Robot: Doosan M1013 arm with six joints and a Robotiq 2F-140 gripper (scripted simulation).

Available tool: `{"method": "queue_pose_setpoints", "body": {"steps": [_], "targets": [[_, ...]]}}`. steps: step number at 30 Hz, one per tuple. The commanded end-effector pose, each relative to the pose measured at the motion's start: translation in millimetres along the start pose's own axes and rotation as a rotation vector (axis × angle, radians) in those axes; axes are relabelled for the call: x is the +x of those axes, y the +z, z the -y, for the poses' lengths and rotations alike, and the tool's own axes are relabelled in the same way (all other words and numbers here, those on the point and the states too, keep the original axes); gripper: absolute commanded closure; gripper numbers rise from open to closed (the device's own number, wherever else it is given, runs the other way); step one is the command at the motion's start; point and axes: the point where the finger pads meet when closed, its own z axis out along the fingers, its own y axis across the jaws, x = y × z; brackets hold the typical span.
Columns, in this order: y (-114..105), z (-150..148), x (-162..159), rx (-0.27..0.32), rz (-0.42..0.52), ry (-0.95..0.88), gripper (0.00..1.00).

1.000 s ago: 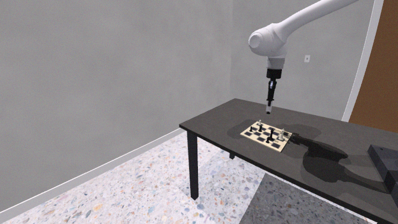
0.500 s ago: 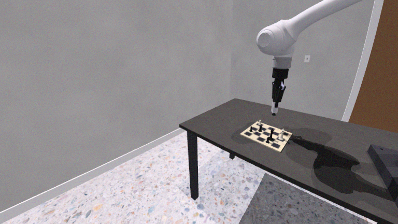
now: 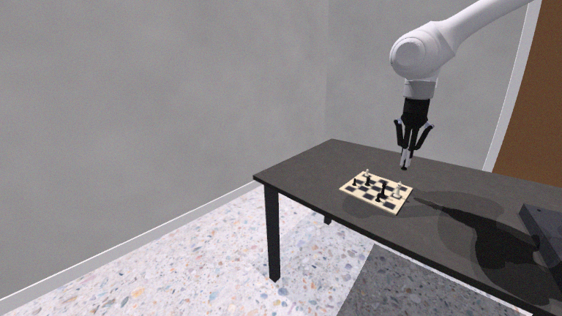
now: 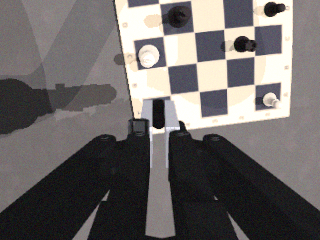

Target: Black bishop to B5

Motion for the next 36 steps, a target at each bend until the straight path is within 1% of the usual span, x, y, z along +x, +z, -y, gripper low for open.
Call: {"method": "queue_pose_setpoints", "body": {"steps": [1,10,16,21,30,32,36], "targets": [[1.0,4.5,0.3,0.003,-0.034,-0.136,1.0],[1.6,4.5,0.3,0.003,-0.034,-0.136,1.0],[6.9,4.6,0.4,0.003,-0.034,-0.136,1.0],[23.5,4.7,0.9,0.003,-0.034,-0.136,1.0],[66.5,5.0,2.2,0.003,-0.034,-0.136,1.0],[66.5,5.0,2.2,0.003,-0.034,-0.136,1.0],[82.2,5.1,2.6,0.003,-0.034,-0.136,1.0]]}}
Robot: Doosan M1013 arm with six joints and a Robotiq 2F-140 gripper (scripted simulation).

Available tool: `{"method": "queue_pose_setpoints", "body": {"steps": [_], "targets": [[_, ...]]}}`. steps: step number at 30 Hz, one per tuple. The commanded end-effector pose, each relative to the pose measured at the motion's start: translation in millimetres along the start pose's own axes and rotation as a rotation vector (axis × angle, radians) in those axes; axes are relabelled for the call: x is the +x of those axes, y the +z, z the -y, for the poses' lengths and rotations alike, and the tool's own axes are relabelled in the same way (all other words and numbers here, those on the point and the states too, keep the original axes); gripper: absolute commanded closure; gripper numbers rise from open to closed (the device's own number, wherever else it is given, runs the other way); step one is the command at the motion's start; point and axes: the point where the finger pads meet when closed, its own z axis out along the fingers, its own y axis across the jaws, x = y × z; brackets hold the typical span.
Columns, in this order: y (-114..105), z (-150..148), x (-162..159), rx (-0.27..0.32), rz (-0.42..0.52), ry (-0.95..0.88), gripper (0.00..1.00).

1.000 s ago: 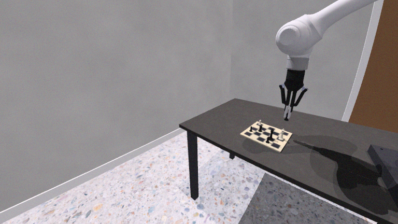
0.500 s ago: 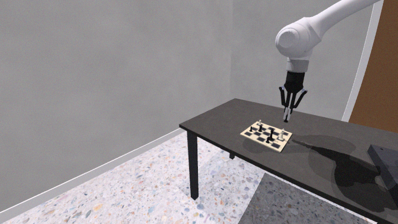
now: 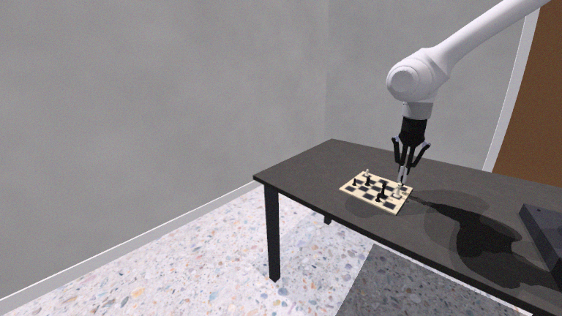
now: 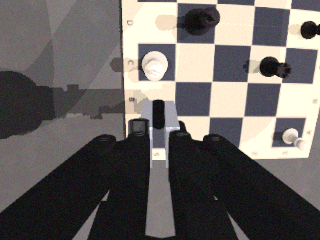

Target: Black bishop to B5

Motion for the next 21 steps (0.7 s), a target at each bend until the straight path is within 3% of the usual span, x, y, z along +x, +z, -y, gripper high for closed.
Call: {"method": "queue_pose_setpoints", "body": {"steps": [1,7,21], "targets": [[18.4,2.6,-0.7,0.004,-0.003,-0.001,1.0],[29.0,2.7,-0.7,0.004,-0.003,-0.001,1.0],[30.0,2.7,-0.7,0.004,-0.003,-0.001,1.0]]}}
